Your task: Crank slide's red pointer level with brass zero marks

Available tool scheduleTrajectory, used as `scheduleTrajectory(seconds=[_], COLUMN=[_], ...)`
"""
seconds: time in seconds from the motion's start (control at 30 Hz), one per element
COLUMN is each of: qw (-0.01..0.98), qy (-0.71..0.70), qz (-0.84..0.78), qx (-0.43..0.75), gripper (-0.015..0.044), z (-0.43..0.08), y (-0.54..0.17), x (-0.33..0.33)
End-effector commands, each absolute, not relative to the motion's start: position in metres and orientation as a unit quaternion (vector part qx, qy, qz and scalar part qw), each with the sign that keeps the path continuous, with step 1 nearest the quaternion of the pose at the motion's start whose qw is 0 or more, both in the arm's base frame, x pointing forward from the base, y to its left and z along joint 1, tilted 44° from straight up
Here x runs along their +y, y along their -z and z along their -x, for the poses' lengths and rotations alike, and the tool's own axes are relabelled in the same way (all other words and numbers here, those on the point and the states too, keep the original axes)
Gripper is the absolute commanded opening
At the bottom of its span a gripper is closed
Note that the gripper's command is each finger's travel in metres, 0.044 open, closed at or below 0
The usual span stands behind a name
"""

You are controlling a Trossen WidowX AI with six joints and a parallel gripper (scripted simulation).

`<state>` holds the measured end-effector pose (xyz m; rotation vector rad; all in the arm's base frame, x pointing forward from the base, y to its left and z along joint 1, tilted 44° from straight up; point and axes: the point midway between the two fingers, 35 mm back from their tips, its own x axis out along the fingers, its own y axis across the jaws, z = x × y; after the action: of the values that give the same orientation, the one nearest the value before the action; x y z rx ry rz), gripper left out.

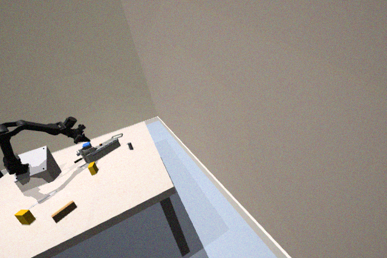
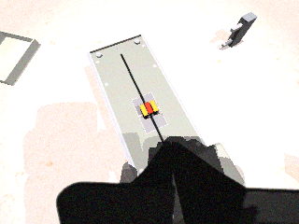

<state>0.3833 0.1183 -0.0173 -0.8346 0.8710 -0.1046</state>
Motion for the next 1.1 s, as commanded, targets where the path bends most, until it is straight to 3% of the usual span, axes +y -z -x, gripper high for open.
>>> scheduleTrajectory(seconds=[0.0, 0.47, 0.53, 1.07], qw=[0.822, 0.822, 0.822, 0.822], qy=[0.049, 0.049, 0.049, 0.049], qz=[0.392, 0.392, 0.392, 0.392], qx=[0.409, 0.409, 0.409, 0.409], gripper=[0.0053, 0.042, 0.044, 0.002], z=[-0.3833, -0.3833, -0.3833, -0.3833], y=[0.0173, 0.0173, 0.0173, 0.0173], x=[0.1182, 0.1182, 0.1182, 0.1182])
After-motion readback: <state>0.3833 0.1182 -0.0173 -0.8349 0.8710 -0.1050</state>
